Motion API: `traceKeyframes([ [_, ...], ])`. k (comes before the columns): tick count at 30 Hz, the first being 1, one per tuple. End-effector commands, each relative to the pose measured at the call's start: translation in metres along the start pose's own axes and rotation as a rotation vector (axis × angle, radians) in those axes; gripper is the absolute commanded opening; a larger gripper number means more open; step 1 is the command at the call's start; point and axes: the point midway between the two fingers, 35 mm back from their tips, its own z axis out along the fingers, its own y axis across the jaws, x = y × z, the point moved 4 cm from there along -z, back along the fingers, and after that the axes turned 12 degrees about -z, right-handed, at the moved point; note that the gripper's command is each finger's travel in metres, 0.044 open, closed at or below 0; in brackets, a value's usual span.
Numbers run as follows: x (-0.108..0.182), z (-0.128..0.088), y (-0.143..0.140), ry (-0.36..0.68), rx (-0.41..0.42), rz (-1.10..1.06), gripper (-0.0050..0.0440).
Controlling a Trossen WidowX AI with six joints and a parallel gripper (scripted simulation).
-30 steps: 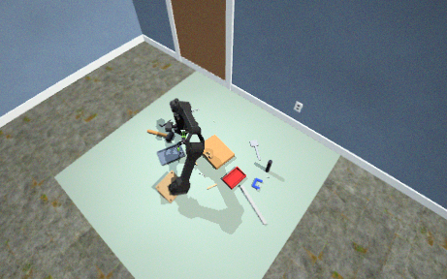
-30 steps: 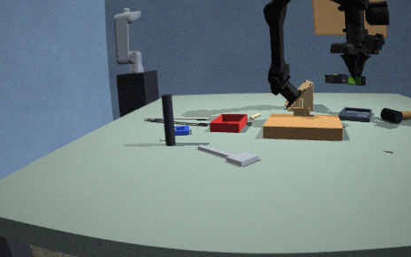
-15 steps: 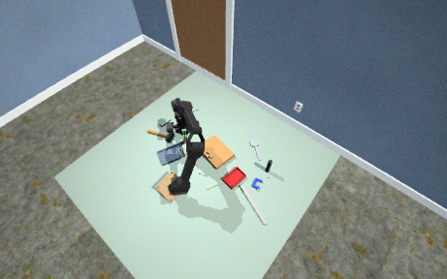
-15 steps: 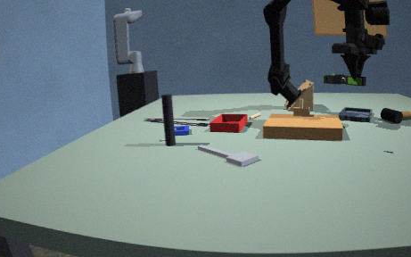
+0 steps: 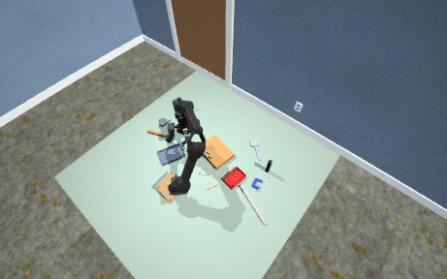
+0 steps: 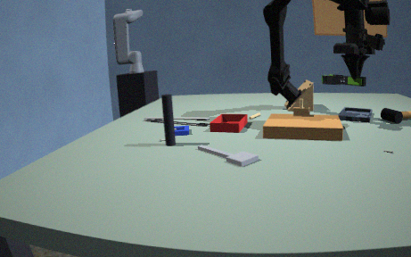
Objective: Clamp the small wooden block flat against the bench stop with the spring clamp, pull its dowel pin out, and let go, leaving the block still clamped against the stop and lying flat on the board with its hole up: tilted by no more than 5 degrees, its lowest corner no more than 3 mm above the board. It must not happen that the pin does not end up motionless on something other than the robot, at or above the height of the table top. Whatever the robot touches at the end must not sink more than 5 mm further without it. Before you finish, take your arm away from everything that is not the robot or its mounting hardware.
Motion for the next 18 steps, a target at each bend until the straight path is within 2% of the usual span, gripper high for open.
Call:
traceKeyframes([
  [1, -0.0008, -0.0005, -0.0031, -0.001, 0.001, -0.019, 0.0],
  [18, -0.0015, 0.0, -0.011, 0.0, 0.001, -0.121, 0.0],
])
